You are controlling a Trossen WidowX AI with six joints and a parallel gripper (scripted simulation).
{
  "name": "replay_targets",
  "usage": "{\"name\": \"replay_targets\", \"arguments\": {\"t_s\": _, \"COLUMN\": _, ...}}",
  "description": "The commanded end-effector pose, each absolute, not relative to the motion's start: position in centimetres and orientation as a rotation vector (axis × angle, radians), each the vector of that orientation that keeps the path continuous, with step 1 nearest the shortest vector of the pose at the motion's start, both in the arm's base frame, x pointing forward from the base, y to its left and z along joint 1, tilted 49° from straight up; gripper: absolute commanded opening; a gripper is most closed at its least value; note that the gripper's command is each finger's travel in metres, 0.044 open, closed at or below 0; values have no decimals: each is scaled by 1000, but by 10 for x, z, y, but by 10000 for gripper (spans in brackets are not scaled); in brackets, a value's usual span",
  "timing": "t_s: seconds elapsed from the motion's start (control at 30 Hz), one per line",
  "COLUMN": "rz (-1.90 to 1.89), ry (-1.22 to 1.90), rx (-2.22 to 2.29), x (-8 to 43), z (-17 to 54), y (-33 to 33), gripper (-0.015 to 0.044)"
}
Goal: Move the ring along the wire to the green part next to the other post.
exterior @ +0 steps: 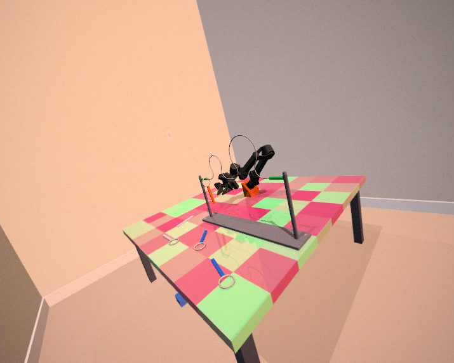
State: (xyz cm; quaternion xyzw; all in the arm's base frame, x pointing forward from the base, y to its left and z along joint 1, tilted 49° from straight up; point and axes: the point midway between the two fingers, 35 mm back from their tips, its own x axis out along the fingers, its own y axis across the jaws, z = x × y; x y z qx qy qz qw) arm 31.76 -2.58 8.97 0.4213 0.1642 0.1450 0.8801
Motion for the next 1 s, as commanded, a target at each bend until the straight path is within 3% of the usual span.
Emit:
{"name": "replay_targets", "arguments": {"t_s": 0.0, "rz": 297, "ry": 335, "rx": 878, "x": 289, "z": 93, "y": -34, "gripper": 291}}
{"name": "replay_targets", "arguments": {"t_s": 0.2, "rz": 298, "ry": 333, "rx": 879, "x": 282, "z": 93, "y": -35, "gripper": 440}}
{"name": "replay_targets", "arguments": {"t_s": 0.97, "rz": 298, "ry": 333, "rx": 879, "x": 282, "z": 93, "y": -35, "gripper": 440}}
